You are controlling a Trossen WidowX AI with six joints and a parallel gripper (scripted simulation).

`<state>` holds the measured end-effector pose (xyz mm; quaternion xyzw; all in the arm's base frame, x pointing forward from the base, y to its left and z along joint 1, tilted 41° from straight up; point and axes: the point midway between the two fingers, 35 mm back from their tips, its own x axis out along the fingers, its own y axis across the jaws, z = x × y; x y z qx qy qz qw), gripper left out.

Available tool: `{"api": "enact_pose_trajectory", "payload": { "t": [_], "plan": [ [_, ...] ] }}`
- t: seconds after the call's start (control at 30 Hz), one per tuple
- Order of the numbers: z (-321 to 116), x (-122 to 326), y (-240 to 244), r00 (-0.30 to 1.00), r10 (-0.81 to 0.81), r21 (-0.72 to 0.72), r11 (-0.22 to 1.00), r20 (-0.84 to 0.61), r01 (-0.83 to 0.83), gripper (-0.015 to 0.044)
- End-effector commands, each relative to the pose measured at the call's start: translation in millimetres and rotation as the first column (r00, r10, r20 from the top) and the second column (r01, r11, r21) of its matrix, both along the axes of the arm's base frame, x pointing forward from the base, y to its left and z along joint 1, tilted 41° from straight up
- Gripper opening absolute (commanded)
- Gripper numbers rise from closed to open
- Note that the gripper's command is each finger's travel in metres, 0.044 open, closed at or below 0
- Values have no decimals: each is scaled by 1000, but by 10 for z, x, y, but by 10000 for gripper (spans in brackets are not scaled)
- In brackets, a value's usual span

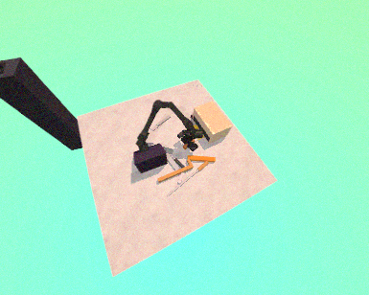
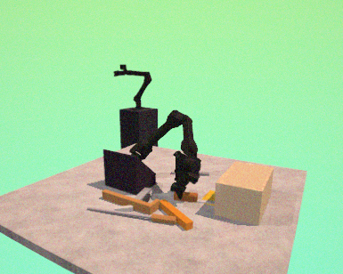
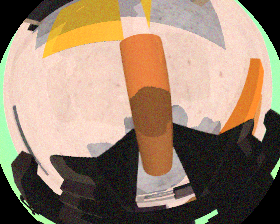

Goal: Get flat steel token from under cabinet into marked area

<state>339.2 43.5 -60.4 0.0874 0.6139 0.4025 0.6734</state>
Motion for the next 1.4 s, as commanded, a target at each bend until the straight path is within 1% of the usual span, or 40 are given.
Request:
{"api": "enact_pose_trajectory", "payload": {
  "t": [0.0,1.37],
  "plan": [
    [-22,-65,-20,1000,3,1,1000,0,-3,0],
    [-181,-571,-262,1000,2,-2,1000,-3,-2,0]
  ]
}}
